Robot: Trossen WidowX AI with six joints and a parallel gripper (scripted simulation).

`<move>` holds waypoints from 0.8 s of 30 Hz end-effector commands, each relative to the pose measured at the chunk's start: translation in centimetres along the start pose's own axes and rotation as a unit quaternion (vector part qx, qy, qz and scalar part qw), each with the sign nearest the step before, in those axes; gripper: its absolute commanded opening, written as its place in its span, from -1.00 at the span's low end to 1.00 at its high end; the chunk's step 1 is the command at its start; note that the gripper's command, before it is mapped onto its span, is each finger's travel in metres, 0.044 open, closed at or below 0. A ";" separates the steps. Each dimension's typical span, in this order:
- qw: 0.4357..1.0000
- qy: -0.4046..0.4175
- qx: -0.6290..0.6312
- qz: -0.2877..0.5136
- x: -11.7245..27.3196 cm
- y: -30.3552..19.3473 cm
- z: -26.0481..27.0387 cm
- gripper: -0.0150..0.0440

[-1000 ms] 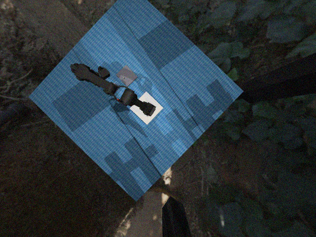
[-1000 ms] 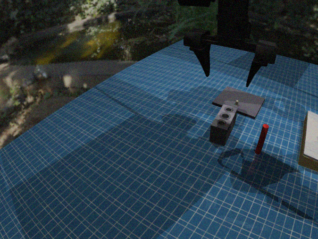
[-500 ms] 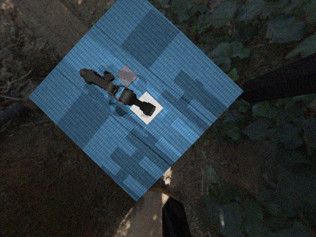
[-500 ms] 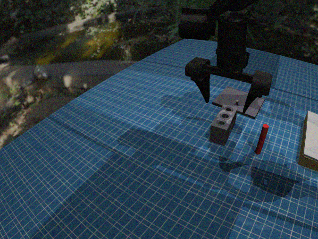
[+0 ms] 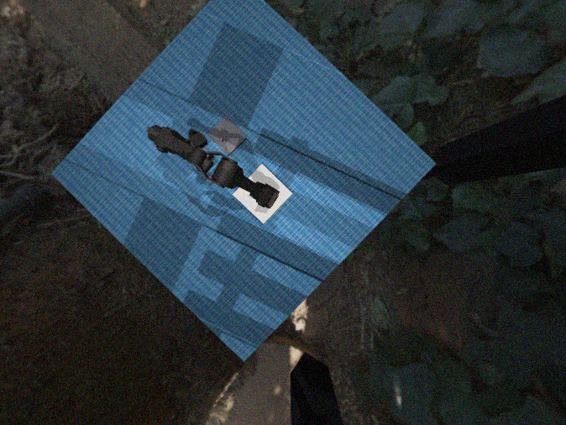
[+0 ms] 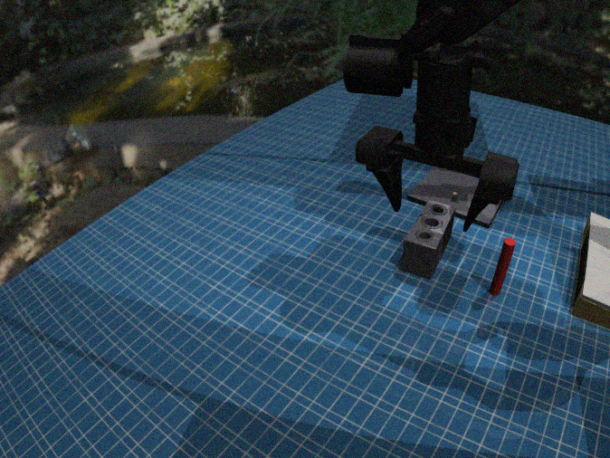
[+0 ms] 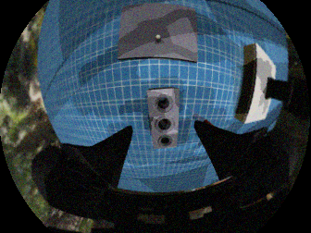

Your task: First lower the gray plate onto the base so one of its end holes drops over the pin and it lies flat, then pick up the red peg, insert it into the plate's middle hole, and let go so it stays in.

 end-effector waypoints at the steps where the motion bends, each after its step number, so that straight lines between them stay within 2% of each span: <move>1: 1.000 -0.003 0.001 0.001 -1.0 0.0 0.0 1.00; 24: 1.000 -0.003 0.001 0.001 -4.5 0.0 -0.1 1.00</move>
Point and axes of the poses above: the point midway between the two fingers, 35 mm back from their tips, its own x axis back along the fingers, its own z axis across the jaws, y = z × x, the point moved 7 cm from there along x, back along the fingers, and after that the axes turned 3 degrees about x, right-handed, at the moved point
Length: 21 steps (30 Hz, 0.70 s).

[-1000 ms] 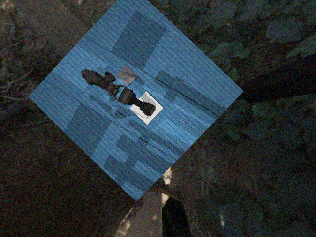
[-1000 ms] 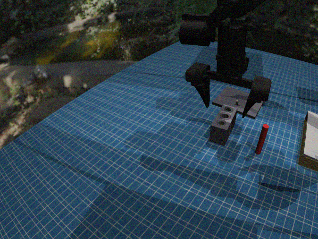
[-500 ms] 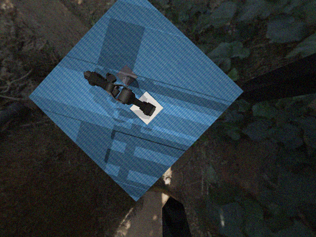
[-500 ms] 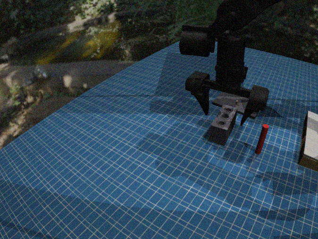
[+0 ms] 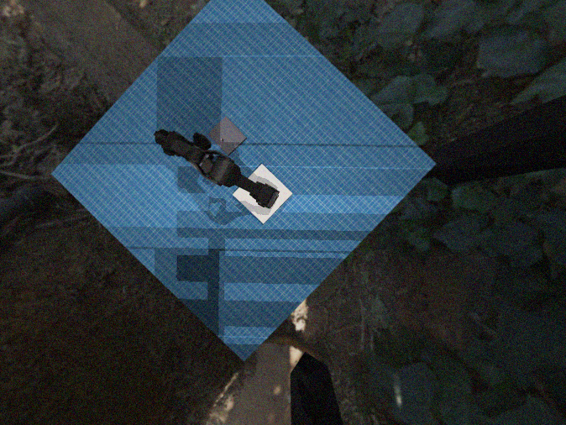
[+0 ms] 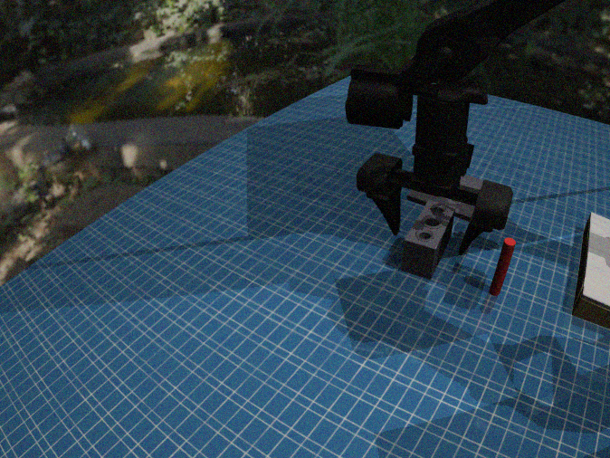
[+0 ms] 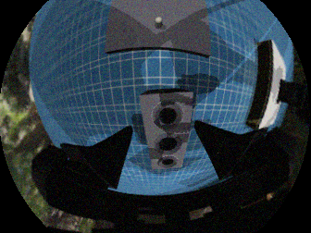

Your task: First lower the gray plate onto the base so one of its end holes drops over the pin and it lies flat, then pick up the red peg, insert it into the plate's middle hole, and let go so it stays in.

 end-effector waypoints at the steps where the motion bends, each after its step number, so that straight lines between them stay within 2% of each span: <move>1: 1.000 -0.003 0.001 0.001 -0.7 0.0 -0.1 1.00; 14: 1.000 -0.003 0.001 0.001 -0.7 0.0 -0.1 -0.16; 21: 1.000 -0.003 0.001 0.001 -0.7 0.0 -0.1 -0.31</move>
Point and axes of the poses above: the point midway between the two fingers, 35 mm back from their tips, its own x axis back along the fingers, its own z axis across the jaws, y = z × x, the point moved 7 cm from there along x, back along the fingers, and after that the axes turned 3 degrees about x, right-handed, at the moved point
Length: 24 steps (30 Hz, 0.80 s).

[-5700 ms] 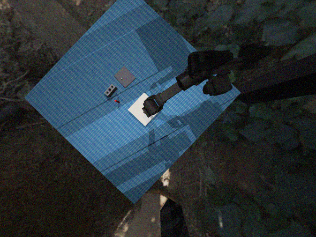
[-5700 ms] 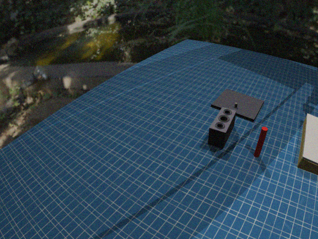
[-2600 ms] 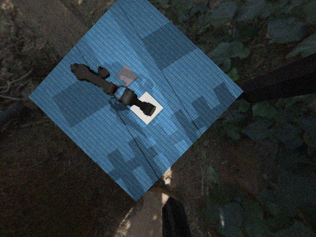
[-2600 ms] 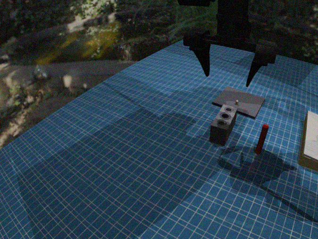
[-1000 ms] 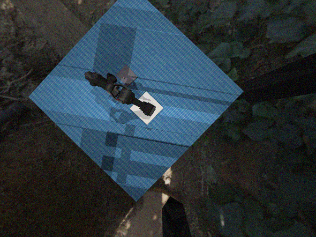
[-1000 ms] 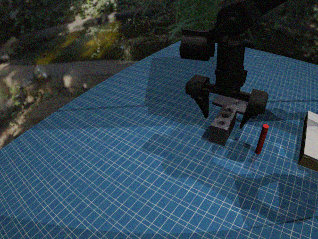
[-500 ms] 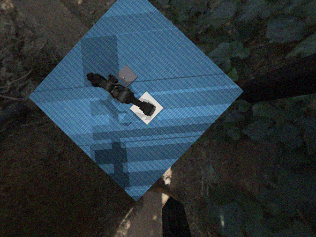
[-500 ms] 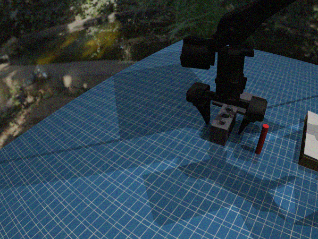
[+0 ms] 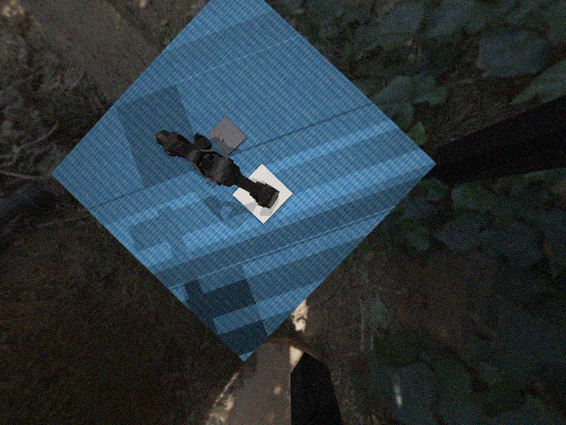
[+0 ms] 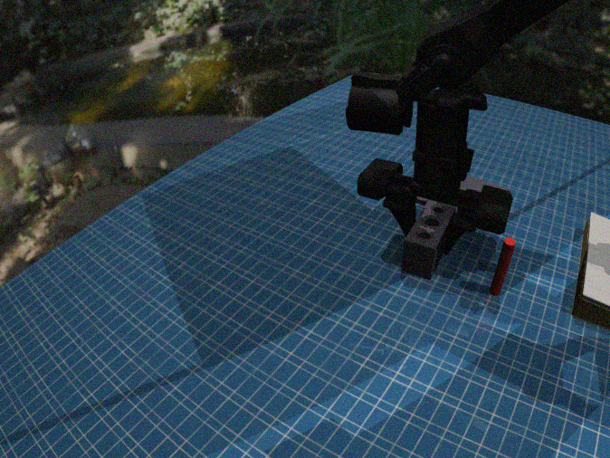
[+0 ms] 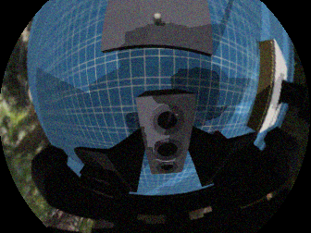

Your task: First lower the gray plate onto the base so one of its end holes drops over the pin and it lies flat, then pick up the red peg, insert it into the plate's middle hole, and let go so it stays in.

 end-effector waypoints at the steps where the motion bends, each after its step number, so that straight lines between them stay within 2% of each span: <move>1: 1.000 0.000 0.001 0.002 -0.1 0.0 0.0 -0.34; 8: 1.000 0.000 0.001 0.002 -0.1 0.0 0.0 -0.49; 13: 1.000 0.000 0.001 0.002 0.1 0.0 0.0 -0.49; 24: 1.000 0.002 0.004 0.002 3.5 0.1 0.5 -0.49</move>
Point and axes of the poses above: the point midway between the two fingers, 35 mm back from their tips, its own x axis back along the fingers, its own z axis across the jaws, y = z × x, the point moved 7 cm from there along x, back along the fingers, and after that the axes turned 3 degrees about x, right-handed, at the moved point
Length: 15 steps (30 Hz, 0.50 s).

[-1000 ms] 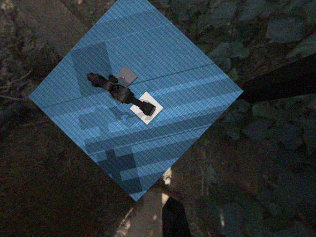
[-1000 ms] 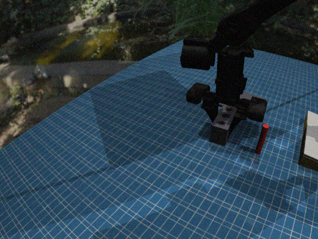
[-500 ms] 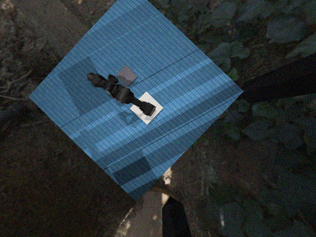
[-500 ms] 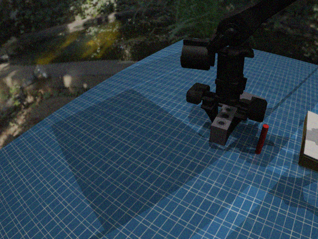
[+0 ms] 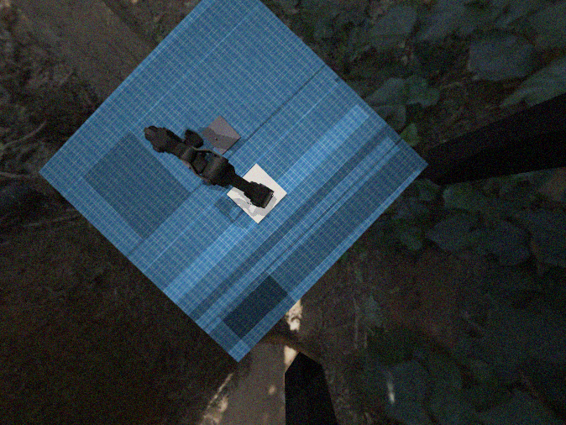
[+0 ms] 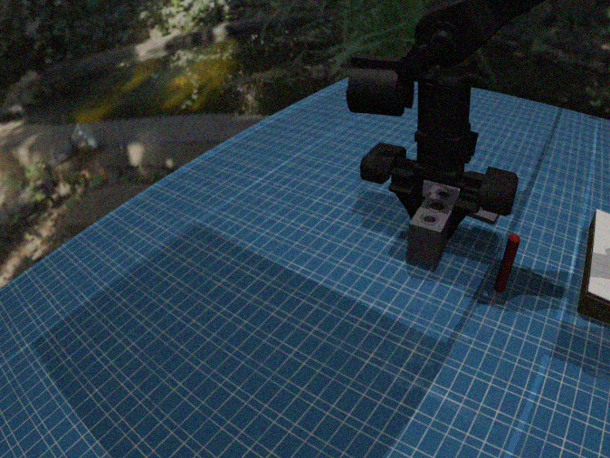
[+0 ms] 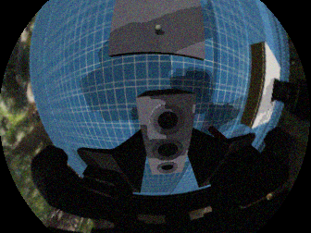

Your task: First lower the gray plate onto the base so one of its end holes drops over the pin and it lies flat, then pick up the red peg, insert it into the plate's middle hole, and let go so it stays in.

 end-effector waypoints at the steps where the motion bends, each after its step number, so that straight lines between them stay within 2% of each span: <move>1: 1.000 0.010 0.006 0.003 2.0 0.0 0.2 -0.49; 15: 1.000 0.012 0.010 0.004 6.5 0.3 0.1 -0.49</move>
Point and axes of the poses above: the point midway between the two fingers, 35 mm back from their tips, its own x axis back along the fingers, its own z axis across the jaws, y = z × x, the point moved 7 cm from there along x, back along the fingers, and after that the axes turned 3 degrees about x, right-handed, at the moved point
